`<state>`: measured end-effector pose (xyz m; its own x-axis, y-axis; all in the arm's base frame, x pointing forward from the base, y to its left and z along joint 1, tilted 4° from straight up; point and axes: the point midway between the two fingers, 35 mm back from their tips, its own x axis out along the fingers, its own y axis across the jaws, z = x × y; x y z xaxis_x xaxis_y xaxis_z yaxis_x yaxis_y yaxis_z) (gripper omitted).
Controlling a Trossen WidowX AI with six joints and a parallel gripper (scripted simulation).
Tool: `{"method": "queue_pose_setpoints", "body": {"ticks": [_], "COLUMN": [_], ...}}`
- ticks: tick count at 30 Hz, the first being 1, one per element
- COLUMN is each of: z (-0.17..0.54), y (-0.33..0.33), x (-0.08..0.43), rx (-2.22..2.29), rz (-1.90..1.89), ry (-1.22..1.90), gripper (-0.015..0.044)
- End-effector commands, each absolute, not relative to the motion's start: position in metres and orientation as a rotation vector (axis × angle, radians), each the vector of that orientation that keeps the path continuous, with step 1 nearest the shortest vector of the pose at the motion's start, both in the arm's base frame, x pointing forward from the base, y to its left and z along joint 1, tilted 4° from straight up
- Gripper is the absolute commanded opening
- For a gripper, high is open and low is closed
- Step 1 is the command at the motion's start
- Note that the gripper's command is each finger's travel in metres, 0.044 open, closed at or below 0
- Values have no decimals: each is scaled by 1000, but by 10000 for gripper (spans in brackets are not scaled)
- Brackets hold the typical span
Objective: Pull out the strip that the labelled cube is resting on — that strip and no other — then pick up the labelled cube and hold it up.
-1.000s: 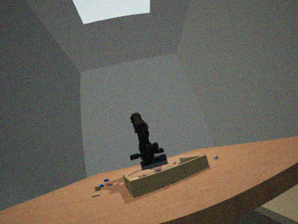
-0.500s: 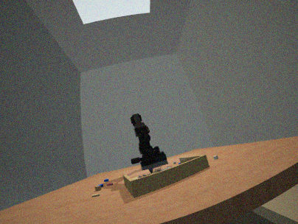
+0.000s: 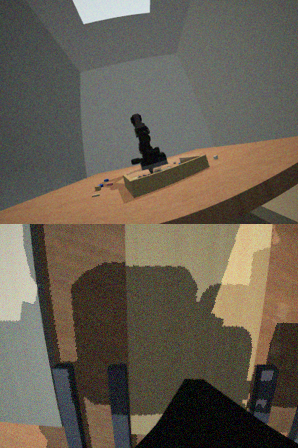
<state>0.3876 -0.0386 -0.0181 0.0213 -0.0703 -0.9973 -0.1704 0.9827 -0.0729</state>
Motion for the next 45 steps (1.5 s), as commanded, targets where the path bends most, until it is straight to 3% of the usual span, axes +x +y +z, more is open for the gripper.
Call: {"method": "queue_pose_setpoints", "body": {"ticks": [1,45], "z": [-20,-23], "y": [-38,-38], "x": [386,386], "rx": [-190,-190], "rz": [86,86], "ry": [1554,1554], "gripper": [0,0]}}
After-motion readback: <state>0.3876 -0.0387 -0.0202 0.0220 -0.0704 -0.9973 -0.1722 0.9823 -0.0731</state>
